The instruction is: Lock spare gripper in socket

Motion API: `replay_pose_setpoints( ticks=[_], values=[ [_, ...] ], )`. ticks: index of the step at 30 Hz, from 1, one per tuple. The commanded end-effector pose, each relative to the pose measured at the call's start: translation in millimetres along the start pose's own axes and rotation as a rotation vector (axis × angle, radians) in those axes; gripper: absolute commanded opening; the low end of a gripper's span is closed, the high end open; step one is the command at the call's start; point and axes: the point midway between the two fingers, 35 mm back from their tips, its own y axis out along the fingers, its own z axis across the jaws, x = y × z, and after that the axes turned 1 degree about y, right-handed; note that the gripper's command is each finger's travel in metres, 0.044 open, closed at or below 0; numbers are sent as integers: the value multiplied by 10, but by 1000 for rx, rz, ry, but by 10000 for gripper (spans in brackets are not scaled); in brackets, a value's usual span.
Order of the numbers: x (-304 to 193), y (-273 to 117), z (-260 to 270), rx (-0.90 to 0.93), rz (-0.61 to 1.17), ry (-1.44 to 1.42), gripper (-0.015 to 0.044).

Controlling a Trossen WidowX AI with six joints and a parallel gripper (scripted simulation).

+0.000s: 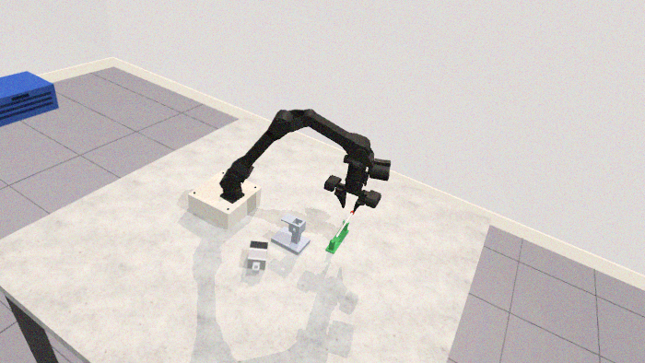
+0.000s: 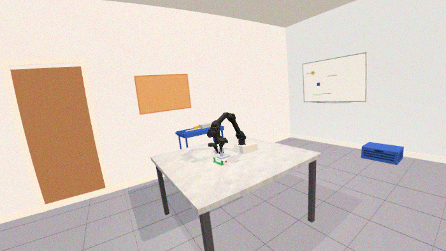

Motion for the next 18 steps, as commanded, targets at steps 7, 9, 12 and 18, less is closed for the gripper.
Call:
replay_pose_setpoints(
  ticks=[7, 9, 12, 18],
  values=[
    [-66, 414, 34, 12, 11, -3, 180],
    [-68, 446, 32, 12, 11, -3, 180],
    [-71, 495, 29, 12, 11, -3, 180],
    [-78, 594, 26, 12, 11, -3, 180]
  ],
)
